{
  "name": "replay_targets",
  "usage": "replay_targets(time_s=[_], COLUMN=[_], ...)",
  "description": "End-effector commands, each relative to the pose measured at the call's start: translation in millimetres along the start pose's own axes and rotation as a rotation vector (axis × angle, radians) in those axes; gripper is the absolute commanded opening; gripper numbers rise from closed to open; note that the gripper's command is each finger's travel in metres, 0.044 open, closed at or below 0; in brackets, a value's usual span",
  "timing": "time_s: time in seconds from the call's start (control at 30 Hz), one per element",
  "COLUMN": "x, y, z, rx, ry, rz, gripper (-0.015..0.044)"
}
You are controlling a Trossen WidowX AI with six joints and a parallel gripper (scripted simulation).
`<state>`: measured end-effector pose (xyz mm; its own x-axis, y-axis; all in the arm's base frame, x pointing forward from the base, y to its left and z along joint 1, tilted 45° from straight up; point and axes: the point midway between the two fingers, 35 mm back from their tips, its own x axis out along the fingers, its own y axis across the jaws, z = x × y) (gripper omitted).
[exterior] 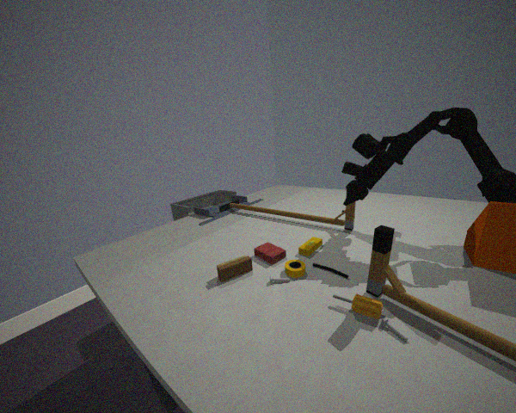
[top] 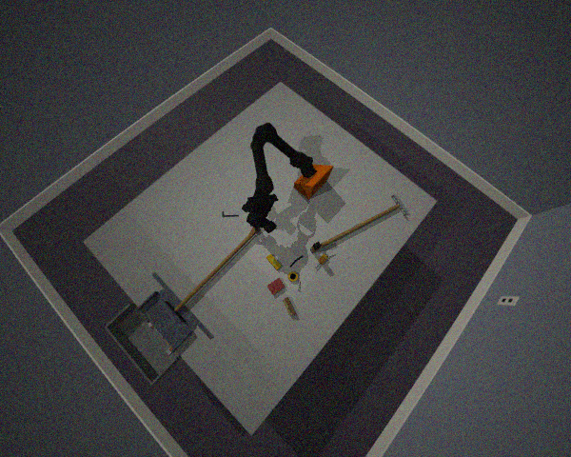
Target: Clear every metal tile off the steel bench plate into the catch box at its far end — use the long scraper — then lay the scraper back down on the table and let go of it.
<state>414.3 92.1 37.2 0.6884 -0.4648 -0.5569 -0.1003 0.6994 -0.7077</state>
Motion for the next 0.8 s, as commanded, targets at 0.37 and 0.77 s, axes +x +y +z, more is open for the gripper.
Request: replay_targets(time_s=[0.37, 0.77], x=[-19, -28], y=[-1, -2], z=[-13, -30], rx=[0.010, 0.010], ry=[-0.024, -0.025], rz=[-0.001, -0.001], gripper=[0.0000, 0.0000])
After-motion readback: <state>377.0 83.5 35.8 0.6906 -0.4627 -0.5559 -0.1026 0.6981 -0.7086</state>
